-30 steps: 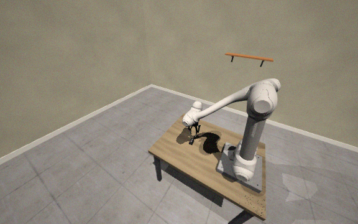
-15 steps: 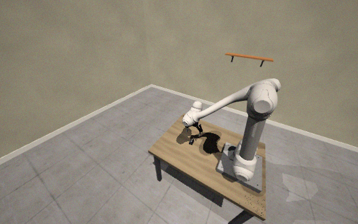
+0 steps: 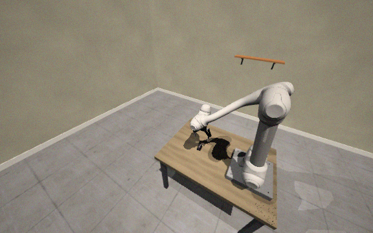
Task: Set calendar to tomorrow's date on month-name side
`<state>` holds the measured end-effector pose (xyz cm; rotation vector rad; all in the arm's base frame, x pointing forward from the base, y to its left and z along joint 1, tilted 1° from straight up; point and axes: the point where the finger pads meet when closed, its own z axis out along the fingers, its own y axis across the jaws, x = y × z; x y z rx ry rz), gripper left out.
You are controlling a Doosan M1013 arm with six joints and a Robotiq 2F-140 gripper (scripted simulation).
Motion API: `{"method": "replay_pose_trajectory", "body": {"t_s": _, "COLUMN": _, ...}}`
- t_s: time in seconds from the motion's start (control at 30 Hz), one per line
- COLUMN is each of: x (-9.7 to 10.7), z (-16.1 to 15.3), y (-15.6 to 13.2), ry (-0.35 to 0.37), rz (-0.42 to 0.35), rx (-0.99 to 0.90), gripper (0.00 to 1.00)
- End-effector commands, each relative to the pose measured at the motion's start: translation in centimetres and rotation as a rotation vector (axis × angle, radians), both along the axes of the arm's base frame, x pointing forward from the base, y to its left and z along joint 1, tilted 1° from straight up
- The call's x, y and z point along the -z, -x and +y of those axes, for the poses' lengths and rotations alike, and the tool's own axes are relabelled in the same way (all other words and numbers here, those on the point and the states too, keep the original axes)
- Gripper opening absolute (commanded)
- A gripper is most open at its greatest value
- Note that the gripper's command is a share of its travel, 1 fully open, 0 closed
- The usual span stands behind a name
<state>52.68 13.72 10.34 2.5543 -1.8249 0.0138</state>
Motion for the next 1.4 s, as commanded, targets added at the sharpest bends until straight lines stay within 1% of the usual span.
{"method": "replay_pose_trajectory", "body": {"t_s": 0.0, "x": -0.8, "z": 0.0, "y": 0.0, "ry": 0.0, "rz": 0.0, "rx": 0.0, "gripper": 1.0}}
{"method": "replay_pose_trajectory", "body": {"t_s": 0.23, "x": -3.2, "z": 0.0, "y": 0.0, "ry": 0.0, "rz": 0.0, "rx": 0.0, "gripper": 1.0}}
{"method": "replay_pose_trajectory", "body": {"t_s": 0.4, "x": -4.4, "z": 0.0, "y": 0.0, "ry": 0.0, "rz": 0.0, "rx": 0.0, "gripper": 1.0}}
{"method": "replay_pose_trajectory", "body": {"t_s": 0.63, "x": -4.8, "z": 0.0, "y": 0.0, "ry": 0.0, "rz": 0.0, "rx": 0.0, "gripper": 1.0}}
{"method": "replay_pose_trajectory", "body": {"t_s": 1.37, "x": -4.8, "z": 0.0, "y": 0.0, "ry": 0.0, "rz": 0.0, "rx": 0.0, "gripper": 1.0}}
